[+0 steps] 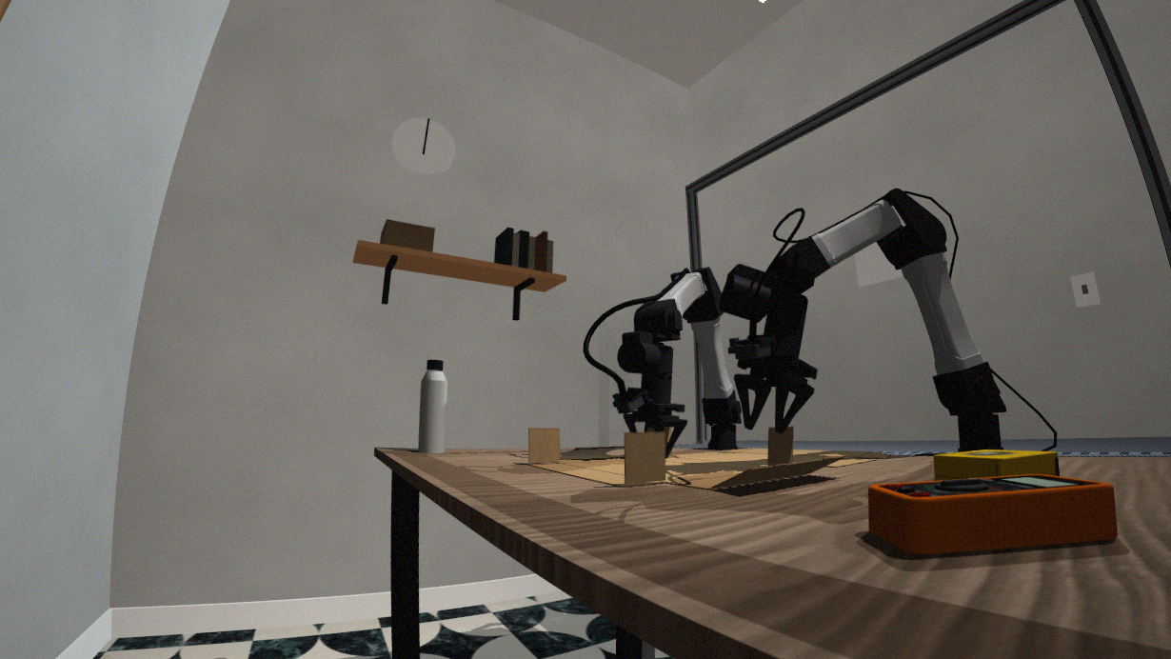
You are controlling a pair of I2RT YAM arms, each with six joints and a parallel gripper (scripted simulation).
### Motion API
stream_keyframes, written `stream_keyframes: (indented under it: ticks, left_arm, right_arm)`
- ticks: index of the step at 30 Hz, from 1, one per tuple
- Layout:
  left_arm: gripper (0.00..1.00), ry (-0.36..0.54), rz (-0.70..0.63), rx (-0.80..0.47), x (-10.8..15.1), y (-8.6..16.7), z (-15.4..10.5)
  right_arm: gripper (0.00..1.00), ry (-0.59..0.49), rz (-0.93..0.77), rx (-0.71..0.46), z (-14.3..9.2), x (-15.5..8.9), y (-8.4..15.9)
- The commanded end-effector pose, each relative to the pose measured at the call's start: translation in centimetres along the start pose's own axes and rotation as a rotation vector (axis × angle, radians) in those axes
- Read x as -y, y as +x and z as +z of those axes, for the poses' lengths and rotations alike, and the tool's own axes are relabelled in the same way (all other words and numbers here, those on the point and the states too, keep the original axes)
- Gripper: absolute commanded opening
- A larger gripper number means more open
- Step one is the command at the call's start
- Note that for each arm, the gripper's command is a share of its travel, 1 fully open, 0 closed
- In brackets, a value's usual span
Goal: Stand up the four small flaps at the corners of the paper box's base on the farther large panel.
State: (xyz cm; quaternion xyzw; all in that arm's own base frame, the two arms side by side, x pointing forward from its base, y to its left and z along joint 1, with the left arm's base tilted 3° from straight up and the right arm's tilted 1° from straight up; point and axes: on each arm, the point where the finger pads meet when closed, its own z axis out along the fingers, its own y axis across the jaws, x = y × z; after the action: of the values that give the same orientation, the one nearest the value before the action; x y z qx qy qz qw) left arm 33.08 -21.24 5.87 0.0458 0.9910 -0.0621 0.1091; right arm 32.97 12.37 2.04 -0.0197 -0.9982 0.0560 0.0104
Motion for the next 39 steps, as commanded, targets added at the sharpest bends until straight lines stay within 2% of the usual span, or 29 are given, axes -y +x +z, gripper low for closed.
stream_keyframes:
  ticks: [1, 8, 14, 20, 28, 32, 35, 39]
  left_arm:
    - [0.60, 0.001, 0.001, 0.055, -0.4, -1.6, -2.3]
    - [0.67, -0.034, 0.007, 0.016, -2.0, -0.2, -1.4]
    - [0.76, -0.059, 0.014, 0.015, -3.5, -0.2, -1.6]
    - [0.76, -0.075, 0.018, 0.014, -4.7, -0.2, -1.6]
    - [0.76, -0.074, 0.017, 0.017, -4.8, -0.3, -1.8]
    - [0.76, -0.075, 0.017, 0.025, -4.9, -0.3, -1.2]
    - [0.76, -0.091, 0.016, -0.010, -5.2, 0.3, 1.2]
    - [0.76, -0.094, 0.018, -0.010, -5.1, 0.9, 2.8]
  right_arm:
    - [0.76, 0.022, 0.020, 0.012, 0.6, 0.2, -0.8]
    - [0.76, 0.022, 0.020, 0.012, 0.6, 0.2, -0.8]
    - [0.76, 0.022, 0.020, 0.012, 0.6, 0.2, -0.8]
    - [0.76, 0.022, 0.020, 0.012, 0.6, 0.2, -0.8]
    - [0.76, 0.022, 0.020, 0.012, 0.6, 0.2, -0.8]
    - [0.76, 0.022, 0.020, 0.012, 0.6, 0.2, -0.8]
    - [0.76, 0.022, 0.020, 0.012, 0.6, 0.2, -0.8]
    - [0.76, 0.022, 0.020, 0.012, 0.6, 0.2, -0.8]
